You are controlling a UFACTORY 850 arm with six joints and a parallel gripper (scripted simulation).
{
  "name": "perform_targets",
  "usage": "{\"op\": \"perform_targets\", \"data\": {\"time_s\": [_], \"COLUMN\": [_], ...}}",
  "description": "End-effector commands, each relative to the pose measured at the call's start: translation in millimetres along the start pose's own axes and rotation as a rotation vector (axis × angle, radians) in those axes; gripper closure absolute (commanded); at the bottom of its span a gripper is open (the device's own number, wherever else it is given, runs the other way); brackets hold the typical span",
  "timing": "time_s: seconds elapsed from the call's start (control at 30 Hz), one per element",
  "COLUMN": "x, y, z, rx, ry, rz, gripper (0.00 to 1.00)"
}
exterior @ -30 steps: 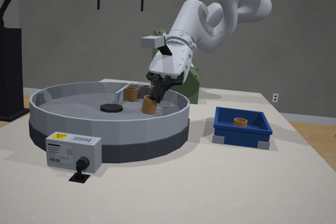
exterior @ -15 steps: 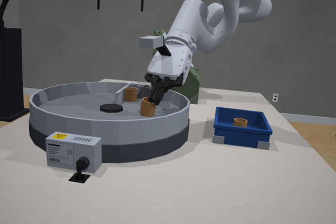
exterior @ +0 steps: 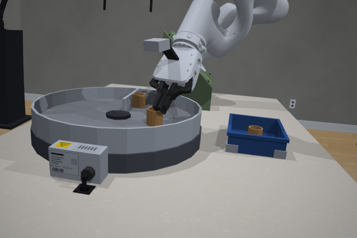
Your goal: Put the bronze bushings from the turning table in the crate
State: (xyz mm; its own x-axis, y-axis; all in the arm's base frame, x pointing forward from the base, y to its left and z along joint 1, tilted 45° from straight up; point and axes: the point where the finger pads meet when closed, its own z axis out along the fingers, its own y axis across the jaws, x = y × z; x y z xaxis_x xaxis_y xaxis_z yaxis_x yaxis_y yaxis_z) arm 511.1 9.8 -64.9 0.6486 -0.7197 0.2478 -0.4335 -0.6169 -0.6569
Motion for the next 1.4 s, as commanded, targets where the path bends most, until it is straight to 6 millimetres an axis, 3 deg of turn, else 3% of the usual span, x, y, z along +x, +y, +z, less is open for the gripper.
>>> {"op": "perform_targets", "data": {"time_s": [0.0,0.33,0.53,0.63,0.67,1.37], "x": [1.2,1.5,22.2,23.9,23.9,20.9], "y": [-0.3,-0.3,-0.3,-0.3,-0.3,2.9], "z": [0.2,-0.2,-24.9,-26.9,-26.9,-29.1], "rx": [0.001,0.001,0.001,0.001,0.001,-0.024], "ry": [0.002,0.002,0.002,0.002,0.002,-0.014], "rz": [0.0,0.0,0.0,0.0,0.0,0.067], "gripper": [0.9,0.9,0.9,0.9,0.38,0.38]}}
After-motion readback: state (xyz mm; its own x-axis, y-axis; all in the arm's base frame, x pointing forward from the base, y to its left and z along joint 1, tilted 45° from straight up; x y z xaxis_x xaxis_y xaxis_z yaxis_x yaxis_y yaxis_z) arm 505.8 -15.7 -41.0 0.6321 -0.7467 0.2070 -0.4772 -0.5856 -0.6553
